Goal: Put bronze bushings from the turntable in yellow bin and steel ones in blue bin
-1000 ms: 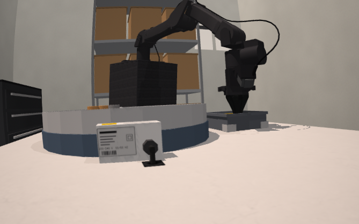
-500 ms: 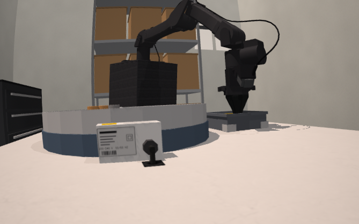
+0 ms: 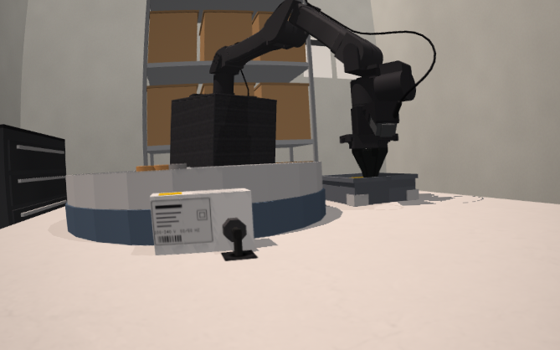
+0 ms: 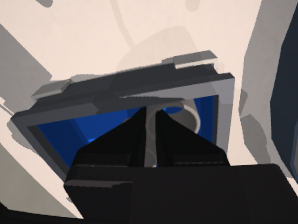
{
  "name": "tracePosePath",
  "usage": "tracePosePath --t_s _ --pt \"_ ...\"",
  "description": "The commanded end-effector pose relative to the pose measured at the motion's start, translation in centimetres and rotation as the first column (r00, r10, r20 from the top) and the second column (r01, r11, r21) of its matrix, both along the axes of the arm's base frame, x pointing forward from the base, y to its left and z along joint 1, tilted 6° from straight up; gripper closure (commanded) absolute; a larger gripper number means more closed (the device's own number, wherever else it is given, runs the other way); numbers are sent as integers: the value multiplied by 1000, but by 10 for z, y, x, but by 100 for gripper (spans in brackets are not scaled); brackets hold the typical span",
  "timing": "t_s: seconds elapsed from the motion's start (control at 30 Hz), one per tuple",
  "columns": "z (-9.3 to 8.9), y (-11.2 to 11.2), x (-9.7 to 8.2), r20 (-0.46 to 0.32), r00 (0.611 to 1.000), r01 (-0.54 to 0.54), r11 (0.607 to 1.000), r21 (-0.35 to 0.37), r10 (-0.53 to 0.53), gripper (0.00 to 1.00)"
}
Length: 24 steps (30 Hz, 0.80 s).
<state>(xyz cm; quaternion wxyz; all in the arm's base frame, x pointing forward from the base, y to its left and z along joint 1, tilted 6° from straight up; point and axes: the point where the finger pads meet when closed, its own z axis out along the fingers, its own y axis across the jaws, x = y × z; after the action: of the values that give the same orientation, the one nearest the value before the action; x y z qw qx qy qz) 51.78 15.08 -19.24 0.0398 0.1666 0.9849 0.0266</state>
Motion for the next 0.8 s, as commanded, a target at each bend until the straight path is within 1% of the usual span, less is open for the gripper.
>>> tracePosePath --t_s 0.0,0.77 --pt "15 -5 10 29 1000 10 1000 2 -10 100" --pt "18 -4 10 26 1000 10 1000 2 -10 100"
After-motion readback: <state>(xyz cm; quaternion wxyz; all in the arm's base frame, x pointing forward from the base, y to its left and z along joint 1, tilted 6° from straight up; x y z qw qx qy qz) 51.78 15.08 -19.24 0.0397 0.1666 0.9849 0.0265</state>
